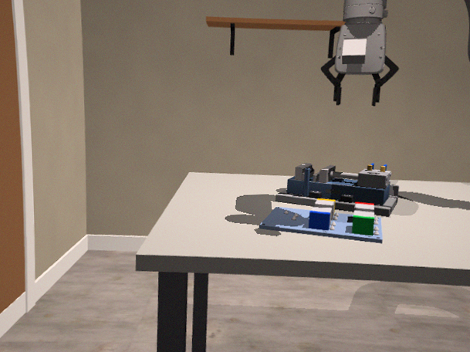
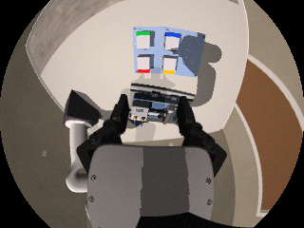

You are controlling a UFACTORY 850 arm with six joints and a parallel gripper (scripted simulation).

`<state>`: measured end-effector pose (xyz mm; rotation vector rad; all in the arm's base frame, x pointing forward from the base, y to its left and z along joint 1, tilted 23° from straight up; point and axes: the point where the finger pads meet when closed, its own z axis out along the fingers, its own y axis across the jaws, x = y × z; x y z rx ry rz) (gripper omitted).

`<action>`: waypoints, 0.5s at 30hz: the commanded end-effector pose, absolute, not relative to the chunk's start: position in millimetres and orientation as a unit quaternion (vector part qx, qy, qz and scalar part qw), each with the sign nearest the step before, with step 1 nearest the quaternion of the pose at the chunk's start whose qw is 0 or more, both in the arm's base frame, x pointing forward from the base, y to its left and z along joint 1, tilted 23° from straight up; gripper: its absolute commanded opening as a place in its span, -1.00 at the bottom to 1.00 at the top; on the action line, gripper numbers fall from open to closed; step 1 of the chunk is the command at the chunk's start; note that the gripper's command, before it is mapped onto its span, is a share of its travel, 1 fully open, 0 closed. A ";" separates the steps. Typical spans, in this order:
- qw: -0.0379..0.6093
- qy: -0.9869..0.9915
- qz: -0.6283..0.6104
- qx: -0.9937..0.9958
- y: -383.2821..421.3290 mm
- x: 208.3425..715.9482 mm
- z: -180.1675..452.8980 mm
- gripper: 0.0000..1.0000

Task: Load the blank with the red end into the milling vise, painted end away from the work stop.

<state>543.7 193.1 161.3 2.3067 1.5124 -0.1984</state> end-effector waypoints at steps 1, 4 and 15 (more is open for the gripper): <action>0.188 0.536 -0.068 0.820 186.7 541.7 149.3 0.54; 0.188 0.536 -0.068 0.820 186.7 541.7 149.3 0.54; 0.188 0.536 -0.068 0.820 165.9 531.9 112.3 0.54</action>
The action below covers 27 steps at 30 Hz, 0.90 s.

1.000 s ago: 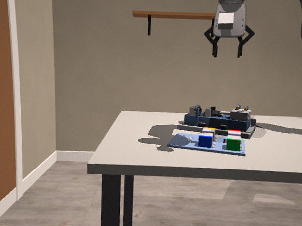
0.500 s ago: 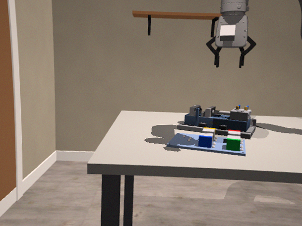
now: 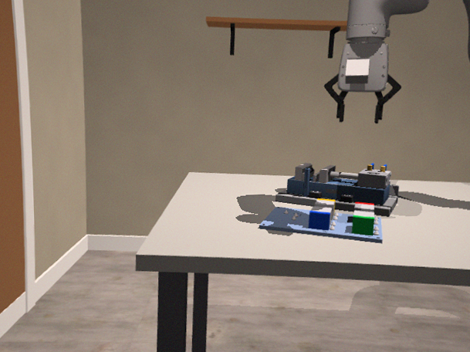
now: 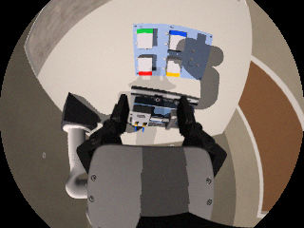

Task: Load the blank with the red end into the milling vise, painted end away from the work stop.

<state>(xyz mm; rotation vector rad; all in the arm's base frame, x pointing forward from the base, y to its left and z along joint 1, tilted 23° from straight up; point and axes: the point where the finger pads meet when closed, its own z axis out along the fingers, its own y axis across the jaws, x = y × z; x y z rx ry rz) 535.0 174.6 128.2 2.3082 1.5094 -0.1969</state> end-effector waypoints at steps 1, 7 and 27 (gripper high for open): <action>0.188 0.536 -0.068 0.820 163.5 530.9 108.1 0.54; 0.188 0.536 -0.068 0.820 163.5 530.9 108.1 0.54; 0.188 0.536 -0.069 0.820 135.5 517.6 57.9 0.54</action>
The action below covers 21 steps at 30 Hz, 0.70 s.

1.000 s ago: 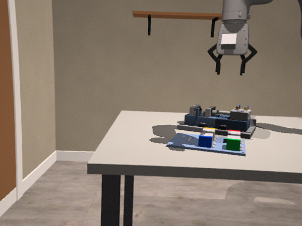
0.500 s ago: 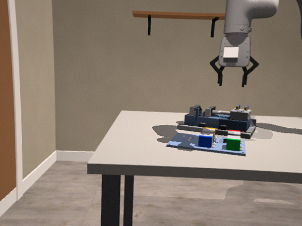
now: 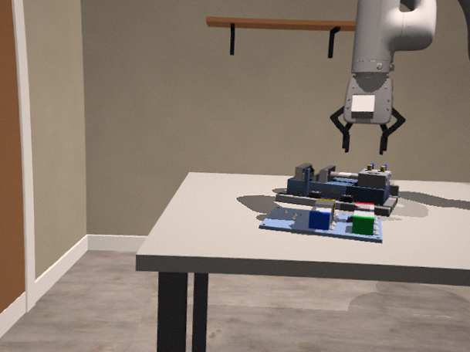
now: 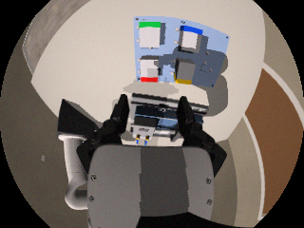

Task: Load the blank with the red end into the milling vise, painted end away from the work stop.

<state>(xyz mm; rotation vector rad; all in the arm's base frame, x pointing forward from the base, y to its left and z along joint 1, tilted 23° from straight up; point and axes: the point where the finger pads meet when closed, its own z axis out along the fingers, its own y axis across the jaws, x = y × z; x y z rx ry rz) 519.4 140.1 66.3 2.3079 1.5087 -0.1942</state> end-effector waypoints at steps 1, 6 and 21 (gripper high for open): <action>0.188 0.536 -0.069 0.820 132.6 516.3 52.8 0.54; 0.188 0.536 -0.068 0.820 118.3 510.1 27.3 0.54; 0.188 0.536 -0.069 0.820 110.3 506.5 13.1 0.54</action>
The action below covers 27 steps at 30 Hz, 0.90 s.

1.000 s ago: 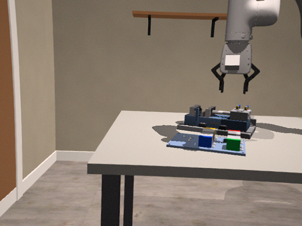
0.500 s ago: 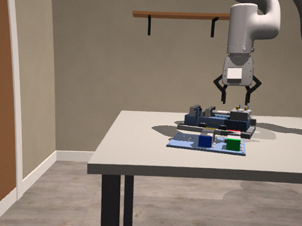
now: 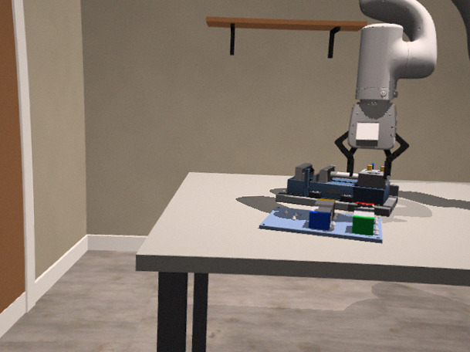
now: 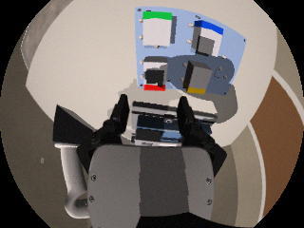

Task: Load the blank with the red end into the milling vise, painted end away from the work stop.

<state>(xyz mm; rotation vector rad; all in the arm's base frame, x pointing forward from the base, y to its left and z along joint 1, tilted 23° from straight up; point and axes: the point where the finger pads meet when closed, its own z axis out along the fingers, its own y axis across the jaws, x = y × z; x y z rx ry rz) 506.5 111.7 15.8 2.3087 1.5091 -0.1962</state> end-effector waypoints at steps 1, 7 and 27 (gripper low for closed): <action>0.188 0.536 -0.069 0.820 109.7 506.4 12.1 0.54; 0.188 0.536 -0.068 0.820 108.1 505.9 9.2 0.54; 0.188 0.536 -0.068 0.820 112.1 507.5 16.3 0.54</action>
